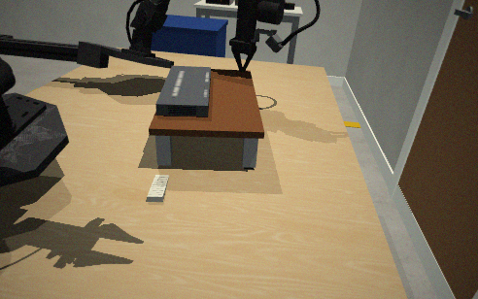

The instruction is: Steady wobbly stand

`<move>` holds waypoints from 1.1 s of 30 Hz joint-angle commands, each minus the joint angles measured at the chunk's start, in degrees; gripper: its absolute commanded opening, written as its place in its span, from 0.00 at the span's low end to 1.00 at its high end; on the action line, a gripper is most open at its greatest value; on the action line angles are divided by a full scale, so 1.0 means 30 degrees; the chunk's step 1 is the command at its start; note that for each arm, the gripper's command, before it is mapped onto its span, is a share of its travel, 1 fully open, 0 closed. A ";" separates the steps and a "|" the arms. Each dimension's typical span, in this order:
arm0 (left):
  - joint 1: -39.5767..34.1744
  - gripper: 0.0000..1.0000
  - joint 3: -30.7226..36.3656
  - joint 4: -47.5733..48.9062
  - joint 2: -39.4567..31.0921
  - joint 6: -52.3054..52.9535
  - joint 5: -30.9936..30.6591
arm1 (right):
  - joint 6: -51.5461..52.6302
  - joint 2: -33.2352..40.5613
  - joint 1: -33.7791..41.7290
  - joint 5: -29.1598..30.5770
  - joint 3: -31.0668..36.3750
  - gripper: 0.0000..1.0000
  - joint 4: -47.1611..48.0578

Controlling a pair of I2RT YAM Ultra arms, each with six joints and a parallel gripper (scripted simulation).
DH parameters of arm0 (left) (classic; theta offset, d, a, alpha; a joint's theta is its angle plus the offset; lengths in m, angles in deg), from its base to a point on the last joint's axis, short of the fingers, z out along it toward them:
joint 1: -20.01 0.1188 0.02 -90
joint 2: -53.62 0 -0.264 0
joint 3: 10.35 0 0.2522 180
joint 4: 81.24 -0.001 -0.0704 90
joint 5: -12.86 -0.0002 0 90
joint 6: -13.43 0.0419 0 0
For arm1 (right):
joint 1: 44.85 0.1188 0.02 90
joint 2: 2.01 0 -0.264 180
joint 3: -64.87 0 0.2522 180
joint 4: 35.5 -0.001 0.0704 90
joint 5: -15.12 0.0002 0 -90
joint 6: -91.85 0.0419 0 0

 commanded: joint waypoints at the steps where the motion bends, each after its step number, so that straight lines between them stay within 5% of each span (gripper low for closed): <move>1: 0.0184 0.00 0.0447 0.0589 0.0600 0.0184 -0.0030 | 0.0126 0.0218 0.0125 -0.0094 0.0002 0.42 -0.0438; 2: -0.0011 0.00 -0.0198 0.0577 -0.0155 0.0160 -0.0036 | 0.0126 0.0218 0.0125 -0.0094 0.0002 0.00 -0.0438; 18: -0.0078 0.00 -0.0294 0.0596 0.0162 0.0141 0.0018 | 0.0114 0.0218 0.0125 -0.0095 0.0002 0.00 -0.0438; 33: -0.0078 0.00 -0.0294 0.0596 0.0162 0.0141 0.0018 | -0.2142 -0.4963 -0.2346 -0.4272 0.1577 0.00 -0.3861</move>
